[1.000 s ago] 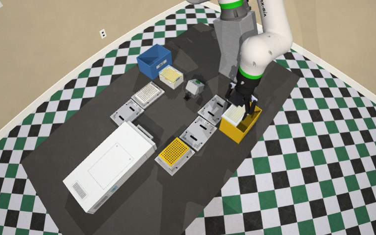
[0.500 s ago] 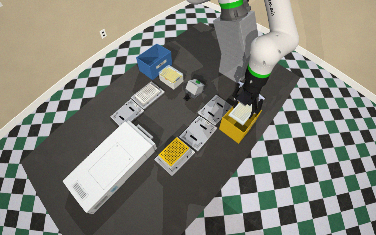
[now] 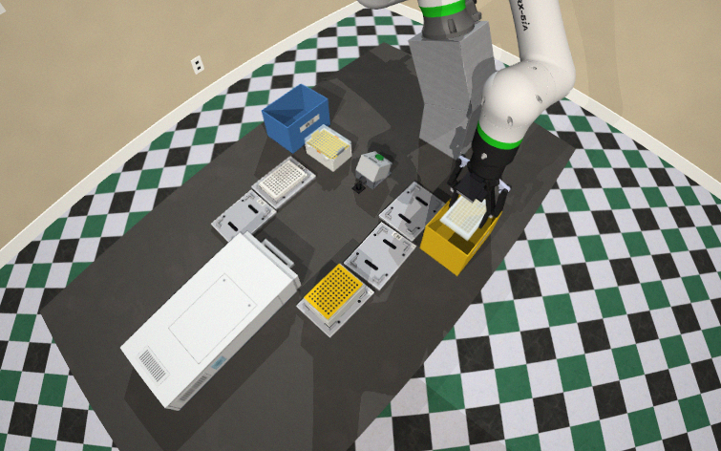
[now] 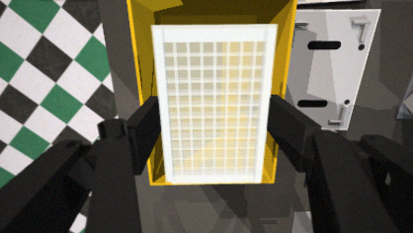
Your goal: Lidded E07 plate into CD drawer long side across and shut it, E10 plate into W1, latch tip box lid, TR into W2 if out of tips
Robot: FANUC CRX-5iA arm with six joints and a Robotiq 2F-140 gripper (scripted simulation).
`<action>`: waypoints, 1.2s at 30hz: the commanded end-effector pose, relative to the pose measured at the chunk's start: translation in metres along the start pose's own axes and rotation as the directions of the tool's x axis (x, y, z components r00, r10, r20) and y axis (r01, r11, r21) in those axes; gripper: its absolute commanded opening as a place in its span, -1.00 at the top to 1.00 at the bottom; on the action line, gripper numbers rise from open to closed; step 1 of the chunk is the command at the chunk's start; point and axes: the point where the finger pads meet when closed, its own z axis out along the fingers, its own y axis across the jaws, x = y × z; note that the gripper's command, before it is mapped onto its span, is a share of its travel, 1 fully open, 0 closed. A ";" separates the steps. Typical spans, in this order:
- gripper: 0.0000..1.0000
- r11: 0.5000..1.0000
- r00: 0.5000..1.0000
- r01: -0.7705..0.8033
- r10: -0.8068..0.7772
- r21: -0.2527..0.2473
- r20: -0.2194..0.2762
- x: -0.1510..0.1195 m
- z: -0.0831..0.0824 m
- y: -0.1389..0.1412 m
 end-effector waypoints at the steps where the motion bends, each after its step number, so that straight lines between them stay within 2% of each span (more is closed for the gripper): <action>1: 0.80 1.000 1.000 0.000 0.000 0.001 -0.001 0.000 -0.001 -0.001; 8: 0.80 1.000 1.000 0.000 0.000 0.001 -0.001 0.000 0.001 -0.001; 36: 0.80 1.000 1.000 0.000 0.000 0.001 -0.001 0.000 0.035 -0.001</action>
